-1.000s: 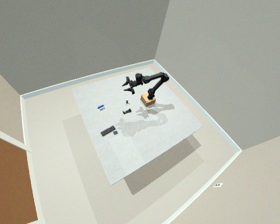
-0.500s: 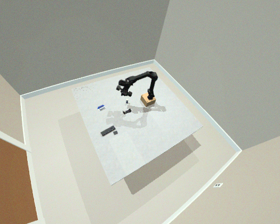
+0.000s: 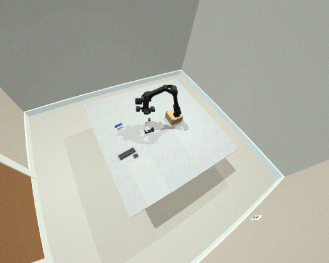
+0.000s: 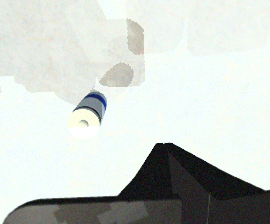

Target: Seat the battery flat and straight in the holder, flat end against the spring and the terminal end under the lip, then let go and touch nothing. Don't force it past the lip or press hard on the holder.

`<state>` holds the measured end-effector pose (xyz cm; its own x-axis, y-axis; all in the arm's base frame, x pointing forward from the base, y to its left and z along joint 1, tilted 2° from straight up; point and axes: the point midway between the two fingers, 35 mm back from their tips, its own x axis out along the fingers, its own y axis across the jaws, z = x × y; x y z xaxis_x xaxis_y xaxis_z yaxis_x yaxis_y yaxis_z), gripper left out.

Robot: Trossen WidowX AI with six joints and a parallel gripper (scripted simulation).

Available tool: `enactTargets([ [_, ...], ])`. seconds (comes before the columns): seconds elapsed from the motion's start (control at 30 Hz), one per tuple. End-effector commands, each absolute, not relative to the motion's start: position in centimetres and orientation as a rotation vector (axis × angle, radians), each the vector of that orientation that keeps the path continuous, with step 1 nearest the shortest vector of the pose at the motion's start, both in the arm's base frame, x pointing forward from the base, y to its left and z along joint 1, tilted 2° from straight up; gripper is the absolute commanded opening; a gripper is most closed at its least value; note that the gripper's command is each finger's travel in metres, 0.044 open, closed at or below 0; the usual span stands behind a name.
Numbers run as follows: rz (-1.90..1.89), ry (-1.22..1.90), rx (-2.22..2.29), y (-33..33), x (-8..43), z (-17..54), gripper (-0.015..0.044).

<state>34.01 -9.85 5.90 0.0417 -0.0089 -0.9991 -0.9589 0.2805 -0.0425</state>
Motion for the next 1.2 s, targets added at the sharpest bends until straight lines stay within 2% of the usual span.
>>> enactTargets([
  [0.0, 0.998, 1.316, -1.004, -9.7, 33.6, 1.8, 0.0000],
  [0.13, 0.998, 1.316, -1.004, -9.6, 33.4, -1.0, 0.0000],
  [1.17, 1.001, 1.319, -1.001, -8.4, 29.2, -1.0, 0.0000],
])
